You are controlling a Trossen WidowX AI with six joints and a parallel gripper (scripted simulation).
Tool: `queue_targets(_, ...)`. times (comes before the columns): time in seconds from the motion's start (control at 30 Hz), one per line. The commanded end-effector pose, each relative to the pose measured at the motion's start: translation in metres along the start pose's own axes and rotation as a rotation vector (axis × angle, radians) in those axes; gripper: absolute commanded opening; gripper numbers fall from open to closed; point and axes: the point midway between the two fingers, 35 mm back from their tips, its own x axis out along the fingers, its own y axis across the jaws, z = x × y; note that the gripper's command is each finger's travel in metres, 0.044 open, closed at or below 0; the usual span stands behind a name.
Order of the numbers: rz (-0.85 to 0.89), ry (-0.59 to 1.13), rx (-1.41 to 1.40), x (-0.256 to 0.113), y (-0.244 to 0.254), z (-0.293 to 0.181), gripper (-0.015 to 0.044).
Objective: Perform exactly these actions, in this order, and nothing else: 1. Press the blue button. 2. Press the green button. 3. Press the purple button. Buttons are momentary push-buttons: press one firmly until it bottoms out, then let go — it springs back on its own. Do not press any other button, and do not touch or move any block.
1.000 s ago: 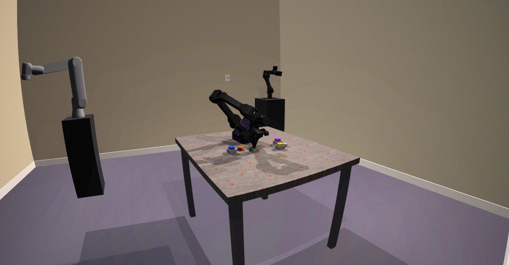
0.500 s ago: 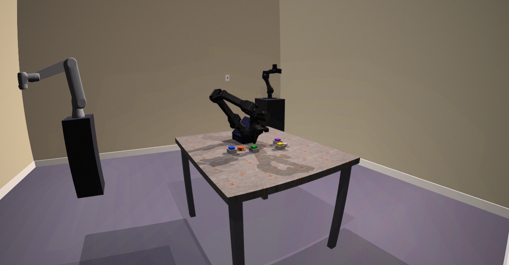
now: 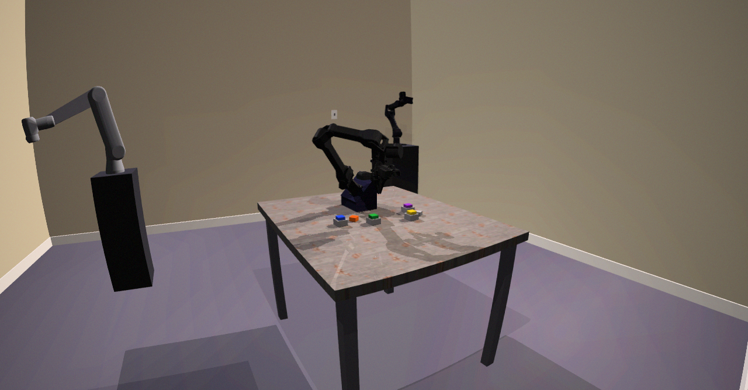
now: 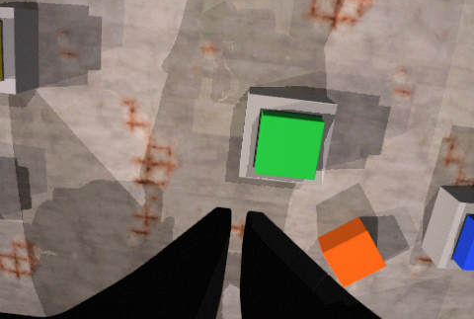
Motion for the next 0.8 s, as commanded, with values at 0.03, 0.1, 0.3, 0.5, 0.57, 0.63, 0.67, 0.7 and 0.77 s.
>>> queue_targets(0.03, 0.021, 0.007, -0.027, -0.006, 0.078, -0.012, 0.002)
queue_targets(0.1, 0.023, 0.008, -0.029, -0.007, 0.115, -0.024, 0.002)
queue_targets(0.3, 0.002, 0.012, -0.016, 0.003, 0.204, -0.075, 0.002)
queue_targets(0.5, 0.0, 0.013, -0.015, 0.004, 0.206, -0.077, 0.002)
queue_targets(0.57, 0.001, 0.012, -0.015, 0.014, 0.207, -0.076, 0.002)
queue_targets(0.63, 0.0, 0.012, -0.014, 0.043, 0.207, -0.076, 0.002)
queue_targets(0.67, -0.001, 0.012, -0.014, 0.056, 0.206, -0.077, 0.002)
queue_targets(0.7, -0.001, 0.011, -0.014, 0.063, 0.206, -0.077, 0.002)
queue_targets(0.77, -0.001, 0.011, -0.014, 0.066, 0.206, -0.077, 0.002)
